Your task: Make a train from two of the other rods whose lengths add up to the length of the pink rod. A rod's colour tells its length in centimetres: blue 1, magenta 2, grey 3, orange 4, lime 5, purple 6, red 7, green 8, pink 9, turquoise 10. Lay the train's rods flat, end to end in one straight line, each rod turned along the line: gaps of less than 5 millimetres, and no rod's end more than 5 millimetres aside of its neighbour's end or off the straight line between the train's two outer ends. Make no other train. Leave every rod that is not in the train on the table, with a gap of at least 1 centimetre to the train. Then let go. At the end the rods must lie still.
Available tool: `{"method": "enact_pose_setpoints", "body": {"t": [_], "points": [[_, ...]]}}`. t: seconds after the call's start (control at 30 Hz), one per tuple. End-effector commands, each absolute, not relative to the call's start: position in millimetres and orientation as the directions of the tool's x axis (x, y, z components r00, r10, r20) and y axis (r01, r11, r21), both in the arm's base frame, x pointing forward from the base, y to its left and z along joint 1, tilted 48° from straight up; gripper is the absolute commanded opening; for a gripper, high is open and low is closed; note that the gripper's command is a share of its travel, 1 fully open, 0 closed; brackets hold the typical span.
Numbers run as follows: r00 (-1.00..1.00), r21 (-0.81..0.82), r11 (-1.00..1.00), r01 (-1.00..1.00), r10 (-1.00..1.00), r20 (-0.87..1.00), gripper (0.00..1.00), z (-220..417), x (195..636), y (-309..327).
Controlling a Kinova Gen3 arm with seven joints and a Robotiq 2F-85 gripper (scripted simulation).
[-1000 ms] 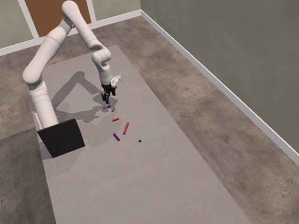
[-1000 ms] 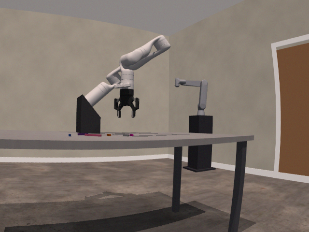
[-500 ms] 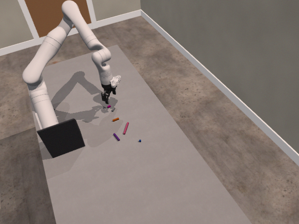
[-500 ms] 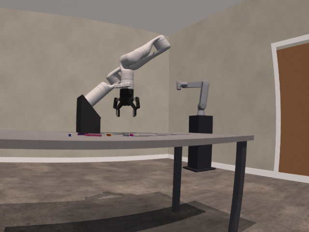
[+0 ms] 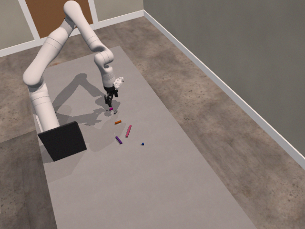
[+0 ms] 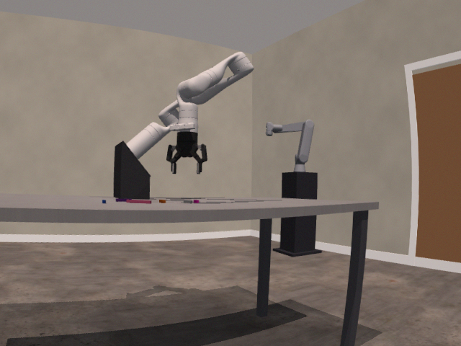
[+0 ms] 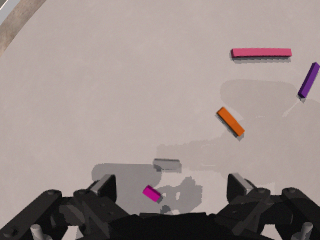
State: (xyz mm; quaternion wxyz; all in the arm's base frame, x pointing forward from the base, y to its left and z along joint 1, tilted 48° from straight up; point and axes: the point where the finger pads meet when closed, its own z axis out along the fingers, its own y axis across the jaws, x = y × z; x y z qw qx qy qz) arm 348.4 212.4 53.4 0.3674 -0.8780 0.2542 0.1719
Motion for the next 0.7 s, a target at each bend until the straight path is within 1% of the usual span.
{"method": "enact_pose_setpoints", "body": {"t": [0.0, 0.43, 0.5, 0.67], "points": [[0.828, -0.570, -0.611, -0.549, -0.304, -0.471, 1.00, 49.9, 349.4, 207.6], [0.924, -0.646, -0.672, -0.362, -0.168, -0.342, 1.00, 32.0, 349.3, 191.1], [0.924, -0.646, -0.672, -0.362, -0.168, -0.342, 1.00, 32.0, 349.3, 191.1], [0.959, -0.669, -0.698, -0.255, -0.095, -0.266, 1.00, 20.3, 349.6, 179.5]]}}
